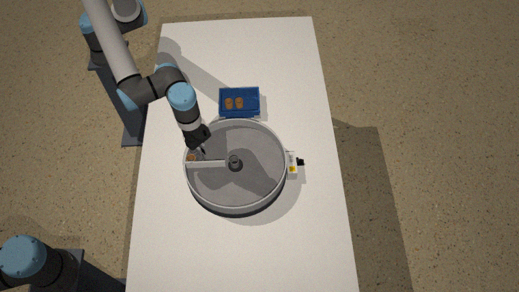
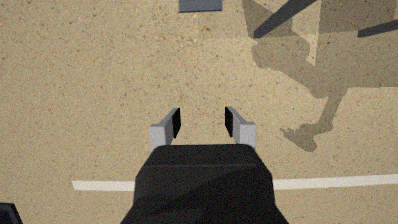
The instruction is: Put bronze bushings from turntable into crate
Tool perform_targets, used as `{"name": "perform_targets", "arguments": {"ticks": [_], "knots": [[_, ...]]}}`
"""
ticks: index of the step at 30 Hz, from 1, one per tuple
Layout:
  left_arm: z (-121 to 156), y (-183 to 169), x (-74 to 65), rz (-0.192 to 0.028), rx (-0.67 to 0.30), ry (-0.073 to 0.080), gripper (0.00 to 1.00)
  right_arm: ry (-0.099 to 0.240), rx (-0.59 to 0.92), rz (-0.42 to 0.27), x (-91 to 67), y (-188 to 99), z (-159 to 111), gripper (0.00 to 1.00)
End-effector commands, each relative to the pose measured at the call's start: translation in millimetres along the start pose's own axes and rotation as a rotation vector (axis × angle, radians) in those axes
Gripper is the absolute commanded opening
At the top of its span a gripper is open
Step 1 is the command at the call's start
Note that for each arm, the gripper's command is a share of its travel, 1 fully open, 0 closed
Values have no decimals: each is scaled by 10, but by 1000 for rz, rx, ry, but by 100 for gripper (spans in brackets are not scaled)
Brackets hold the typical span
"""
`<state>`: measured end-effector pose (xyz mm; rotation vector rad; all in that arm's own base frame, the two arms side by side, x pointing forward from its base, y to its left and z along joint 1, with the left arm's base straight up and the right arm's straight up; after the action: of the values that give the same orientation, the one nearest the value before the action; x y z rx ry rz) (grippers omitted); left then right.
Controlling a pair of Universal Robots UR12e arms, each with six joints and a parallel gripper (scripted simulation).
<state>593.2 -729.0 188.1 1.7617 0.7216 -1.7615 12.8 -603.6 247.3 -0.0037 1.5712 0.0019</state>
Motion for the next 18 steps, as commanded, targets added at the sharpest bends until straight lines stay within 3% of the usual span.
{"name": "perform_targets", "arguments": {"ticks": [1, 18], "knots": [[22, -22, 76, -6, 2, 2, 36, 0, -1, 1, 3, -2, 6, 100], [23, -11, 36, -1, 2, 1, 36, 0, -1, 1, 3, -2, 6, 100]]}}
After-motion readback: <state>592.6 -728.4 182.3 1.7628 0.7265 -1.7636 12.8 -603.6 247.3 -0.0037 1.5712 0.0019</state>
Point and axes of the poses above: on each arm, the point where the finger pads meet when closed, its own x axis out along the fingers, its own z axis across the jaws, y = z × x, the point moved 7 cm from there along -x, back along the fingers, and after that the axes turned 1 degree about x, right-handed, at the moved point
